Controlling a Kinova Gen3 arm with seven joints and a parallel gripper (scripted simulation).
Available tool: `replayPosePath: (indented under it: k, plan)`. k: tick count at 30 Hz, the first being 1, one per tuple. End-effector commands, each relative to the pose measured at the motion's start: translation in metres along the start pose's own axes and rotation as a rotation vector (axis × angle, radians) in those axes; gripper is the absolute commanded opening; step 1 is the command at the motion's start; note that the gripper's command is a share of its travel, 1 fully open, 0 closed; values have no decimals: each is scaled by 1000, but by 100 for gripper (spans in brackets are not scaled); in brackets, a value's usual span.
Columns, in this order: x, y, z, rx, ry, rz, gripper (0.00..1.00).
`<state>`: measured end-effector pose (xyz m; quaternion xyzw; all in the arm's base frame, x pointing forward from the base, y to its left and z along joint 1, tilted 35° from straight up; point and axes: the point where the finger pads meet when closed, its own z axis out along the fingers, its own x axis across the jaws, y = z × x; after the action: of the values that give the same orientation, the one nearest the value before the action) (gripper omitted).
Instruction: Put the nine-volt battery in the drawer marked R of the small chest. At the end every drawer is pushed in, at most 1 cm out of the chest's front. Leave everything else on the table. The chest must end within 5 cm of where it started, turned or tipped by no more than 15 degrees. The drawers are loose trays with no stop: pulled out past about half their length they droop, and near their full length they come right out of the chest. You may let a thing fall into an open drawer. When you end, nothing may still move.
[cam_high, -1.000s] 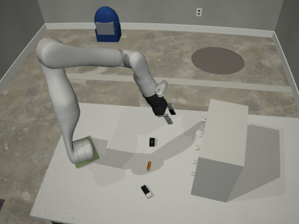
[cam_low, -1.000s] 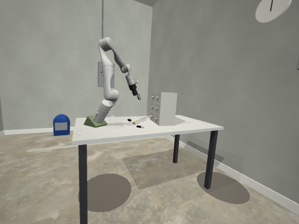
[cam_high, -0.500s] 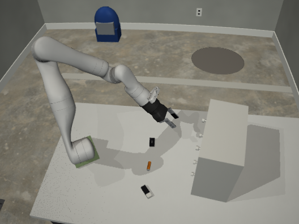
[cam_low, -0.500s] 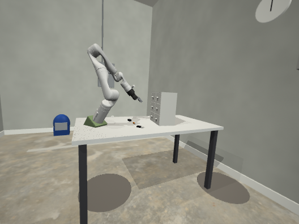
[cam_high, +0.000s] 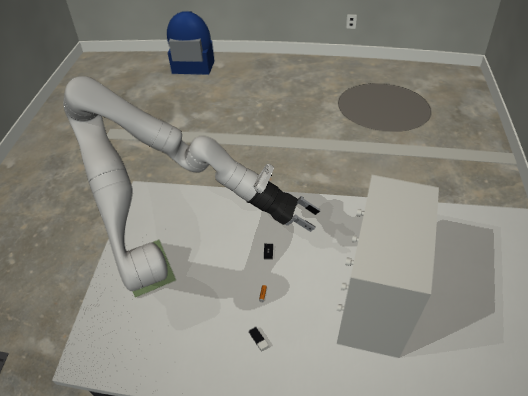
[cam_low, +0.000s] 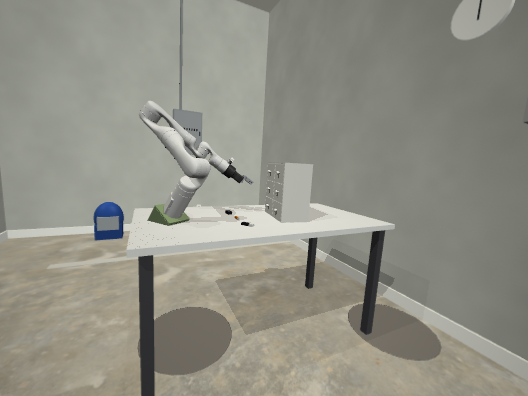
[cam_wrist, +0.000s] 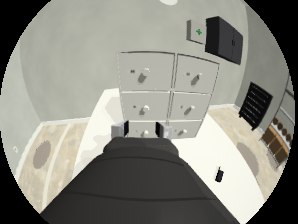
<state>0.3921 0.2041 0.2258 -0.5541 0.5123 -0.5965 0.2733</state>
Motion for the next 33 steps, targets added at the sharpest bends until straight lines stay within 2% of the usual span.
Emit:
replayPosePath:
  k: [1, 16, 33]
  plan:
    - [5, -1, 3, 50, 22, -34, 100]
    - [4, 6, 16, 195, 20, -35, 100]
    - [6, 8, 21, 247, 21, -37, 100]
